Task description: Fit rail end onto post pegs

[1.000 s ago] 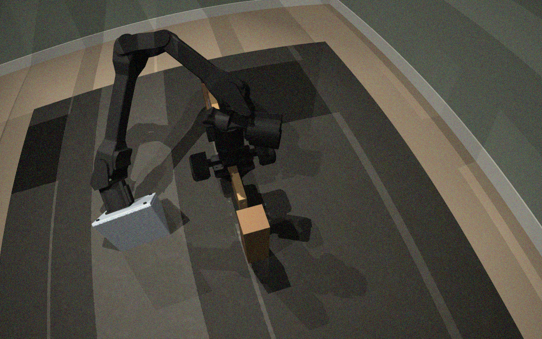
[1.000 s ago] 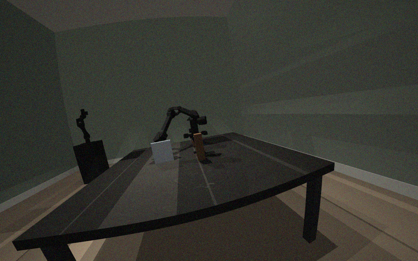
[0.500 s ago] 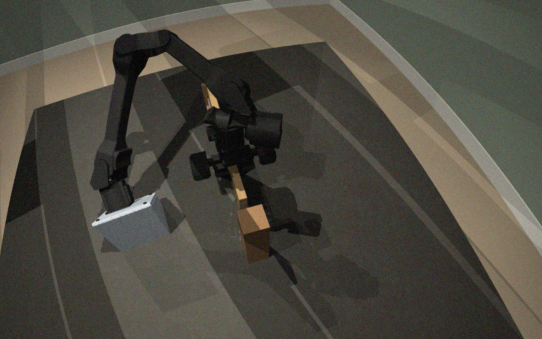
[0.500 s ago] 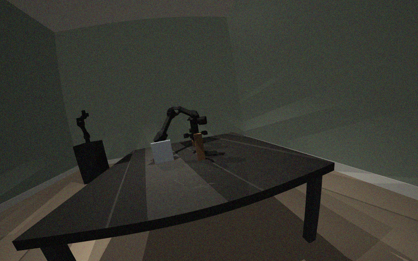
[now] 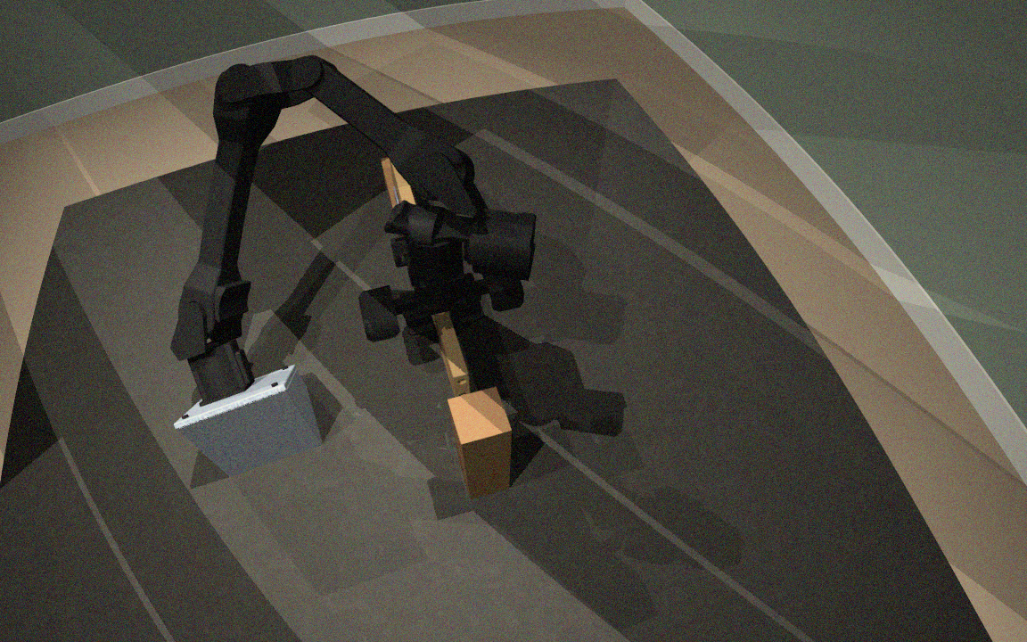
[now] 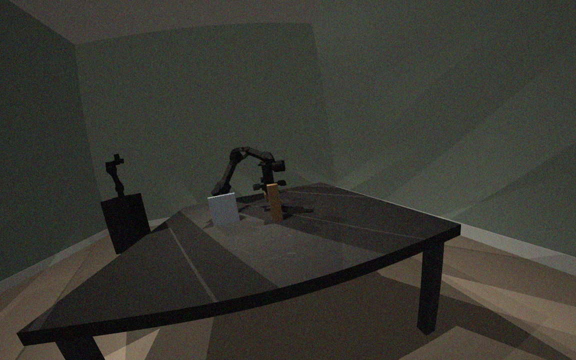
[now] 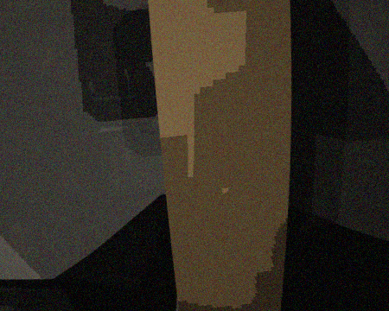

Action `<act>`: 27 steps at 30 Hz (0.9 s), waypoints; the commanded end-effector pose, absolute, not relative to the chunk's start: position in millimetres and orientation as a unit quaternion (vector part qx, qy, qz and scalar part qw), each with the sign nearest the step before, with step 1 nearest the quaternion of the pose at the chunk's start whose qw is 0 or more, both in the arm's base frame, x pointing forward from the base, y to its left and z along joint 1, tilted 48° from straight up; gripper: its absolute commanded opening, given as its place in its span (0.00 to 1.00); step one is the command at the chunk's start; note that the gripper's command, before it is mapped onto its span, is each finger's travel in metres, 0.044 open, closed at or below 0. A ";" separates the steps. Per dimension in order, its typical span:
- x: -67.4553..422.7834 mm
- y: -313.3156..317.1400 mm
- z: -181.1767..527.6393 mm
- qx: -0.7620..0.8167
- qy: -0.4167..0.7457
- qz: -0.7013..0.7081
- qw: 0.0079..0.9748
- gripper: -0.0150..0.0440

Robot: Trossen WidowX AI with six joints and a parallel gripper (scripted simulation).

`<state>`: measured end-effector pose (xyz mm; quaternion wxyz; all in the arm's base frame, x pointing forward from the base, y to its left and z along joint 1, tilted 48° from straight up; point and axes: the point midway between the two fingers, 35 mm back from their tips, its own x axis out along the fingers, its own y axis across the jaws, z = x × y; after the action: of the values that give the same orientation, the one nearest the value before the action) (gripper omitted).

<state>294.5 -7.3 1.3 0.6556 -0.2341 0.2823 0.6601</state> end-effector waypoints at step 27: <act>295.6 -5.4 3.5 -0.237 0.280 0.656 0.659 0.25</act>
<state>295.0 -5.1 0.8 0.6564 -0.2349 0.2809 0.6596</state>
